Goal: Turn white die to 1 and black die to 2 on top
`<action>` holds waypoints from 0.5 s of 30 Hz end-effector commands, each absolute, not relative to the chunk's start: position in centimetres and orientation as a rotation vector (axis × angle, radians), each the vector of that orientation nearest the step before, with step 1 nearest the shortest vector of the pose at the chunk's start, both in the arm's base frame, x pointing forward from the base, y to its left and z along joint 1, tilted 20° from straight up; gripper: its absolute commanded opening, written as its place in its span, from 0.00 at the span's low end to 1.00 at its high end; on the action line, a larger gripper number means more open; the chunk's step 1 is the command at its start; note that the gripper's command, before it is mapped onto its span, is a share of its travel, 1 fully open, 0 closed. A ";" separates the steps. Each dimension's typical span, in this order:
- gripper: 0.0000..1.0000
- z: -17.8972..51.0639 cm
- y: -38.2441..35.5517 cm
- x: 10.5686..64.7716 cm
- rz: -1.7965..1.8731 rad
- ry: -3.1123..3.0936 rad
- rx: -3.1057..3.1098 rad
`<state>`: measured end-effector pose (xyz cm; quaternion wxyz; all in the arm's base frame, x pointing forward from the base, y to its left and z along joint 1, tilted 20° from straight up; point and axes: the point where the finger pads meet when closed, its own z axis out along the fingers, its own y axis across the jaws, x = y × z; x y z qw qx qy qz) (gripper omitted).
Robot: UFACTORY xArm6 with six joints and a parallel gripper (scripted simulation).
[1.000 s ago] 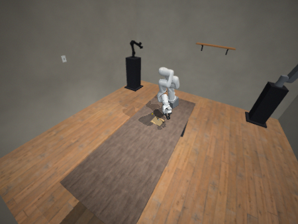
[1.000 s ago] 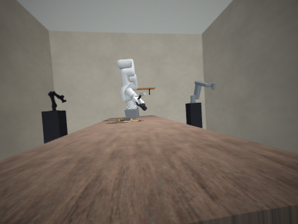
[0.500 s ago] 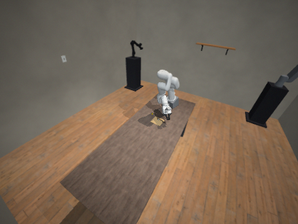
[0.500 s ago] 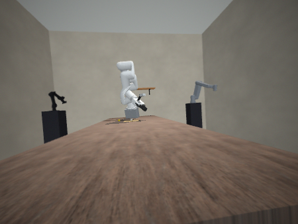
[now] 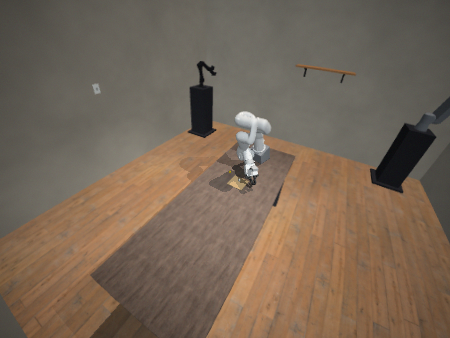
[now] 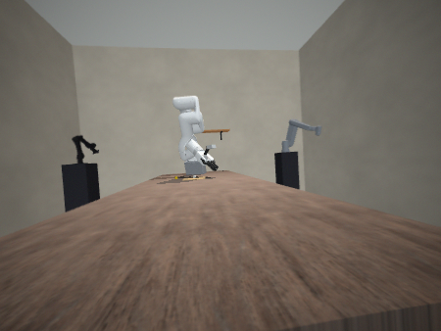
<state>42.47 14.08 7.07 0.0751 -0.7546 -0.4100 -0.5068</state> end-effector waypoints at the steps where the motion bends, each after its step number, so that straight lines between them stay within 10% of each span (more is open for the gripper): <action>1: 0.11 5.7 14.0 43.1 -1.528 -1.229 -2.259; 15: 0.11 4.3 13.9 43.6 -1.528 -1.229 -2.259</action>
